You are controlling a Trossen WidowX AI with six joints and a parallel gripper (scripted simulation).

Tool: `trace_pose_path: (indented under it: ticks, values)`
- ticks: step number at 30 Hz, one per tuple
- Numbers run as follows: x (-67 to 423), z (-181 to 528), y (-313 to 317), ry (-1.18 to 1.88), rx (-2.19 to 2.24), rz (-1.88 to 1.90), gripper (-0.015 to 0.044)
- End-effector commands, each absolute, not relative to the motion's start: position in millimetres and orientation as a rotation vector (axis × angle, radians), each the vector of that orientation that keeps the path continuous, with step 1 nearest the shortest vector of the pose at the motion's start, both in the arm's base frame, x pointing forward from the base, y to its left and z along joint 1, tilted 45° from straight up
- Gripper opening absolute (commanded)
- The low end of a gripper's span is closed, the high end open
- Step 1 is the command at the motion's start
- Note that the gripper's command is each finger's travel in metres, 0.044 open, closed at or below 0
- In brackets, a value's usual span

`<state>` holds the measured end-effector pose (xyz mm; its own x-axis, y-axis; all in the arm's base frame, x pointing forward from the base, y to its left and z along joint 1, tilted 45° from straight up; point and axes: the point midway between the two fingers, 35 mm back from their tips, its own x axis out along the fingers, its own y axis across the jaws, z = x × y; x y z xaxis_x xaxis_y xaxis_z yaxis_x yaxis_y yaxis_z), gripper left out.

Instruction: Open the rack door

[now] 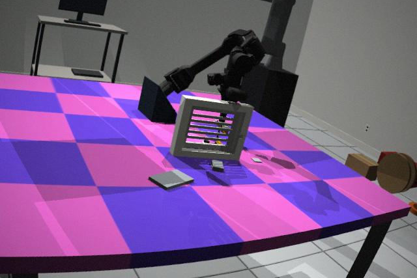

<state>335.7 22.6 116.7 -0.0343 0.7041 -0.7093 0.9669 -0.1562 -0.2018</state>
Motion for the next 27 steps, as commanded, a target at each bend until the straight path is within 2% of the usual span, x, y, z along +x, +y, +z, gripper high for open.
trace_pose_path:
  ticks: [1,27]
  values:
    - [335.8,116.8,22.5,1.757,1.893,-1.014,0.002]
    - [313.4,111.8,16.3,1.8,1.63,-0.592,0.0014]
